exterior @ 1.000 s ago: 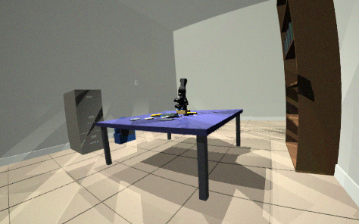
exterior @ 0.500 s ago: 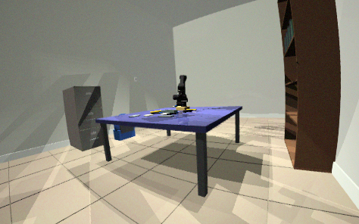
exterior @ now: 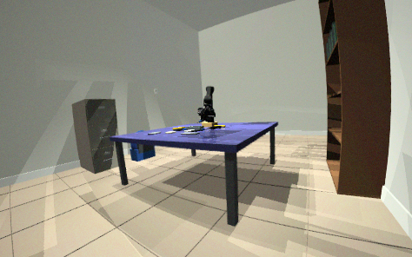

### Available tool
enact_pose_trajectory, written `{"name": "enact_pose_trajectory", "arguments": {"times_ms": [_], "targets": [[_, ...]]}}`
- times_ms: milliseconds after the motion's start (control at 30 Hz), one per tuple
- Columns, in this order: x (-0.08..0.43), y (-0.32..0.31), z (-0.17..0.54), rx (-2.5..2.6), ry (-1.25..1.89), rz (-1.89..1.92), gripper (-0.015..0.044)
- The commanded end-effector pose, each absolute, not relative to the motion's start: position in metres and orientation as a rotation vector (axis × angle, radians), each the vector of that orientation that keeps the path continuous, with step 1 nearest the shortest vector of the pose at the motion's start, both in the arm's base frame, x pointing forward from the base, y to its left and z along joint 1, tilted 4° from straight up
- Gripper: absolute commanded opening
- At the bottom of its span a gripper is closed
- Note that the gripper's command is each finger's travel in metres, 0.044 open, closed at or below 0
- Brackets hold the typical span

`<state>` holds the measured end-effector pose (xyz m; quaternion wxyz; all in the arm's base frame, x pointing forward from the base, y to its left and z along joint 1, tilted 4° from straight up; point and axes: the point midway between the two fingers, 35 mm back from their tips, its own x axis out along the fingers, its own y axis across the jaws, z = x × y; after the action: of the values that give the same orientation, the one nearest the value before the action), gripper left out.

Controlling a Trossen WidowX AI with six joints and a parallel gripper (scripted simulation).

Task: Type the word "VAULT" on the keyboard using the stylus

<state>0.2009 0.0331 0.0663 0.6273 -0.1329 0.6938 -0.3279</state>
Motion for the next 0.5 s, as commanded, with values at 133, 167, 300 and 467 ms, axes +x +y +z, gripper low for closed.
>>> {"name": "enact_pose_trajectory", "arguments": {"times_ms": [133,167,300,467], "targets": [[0.209,0.027,0.071,-0.581,1.664,-0.54,0.0],[0.21,0.026,0.072,-0.613,1.672,-0.515,0.0],[0.213,0.023,0.074,-0.741,1.701,-0.416,0.0],[0.217,0.02,0.077,-0.901,1.734,-0.29,0.0]]}}
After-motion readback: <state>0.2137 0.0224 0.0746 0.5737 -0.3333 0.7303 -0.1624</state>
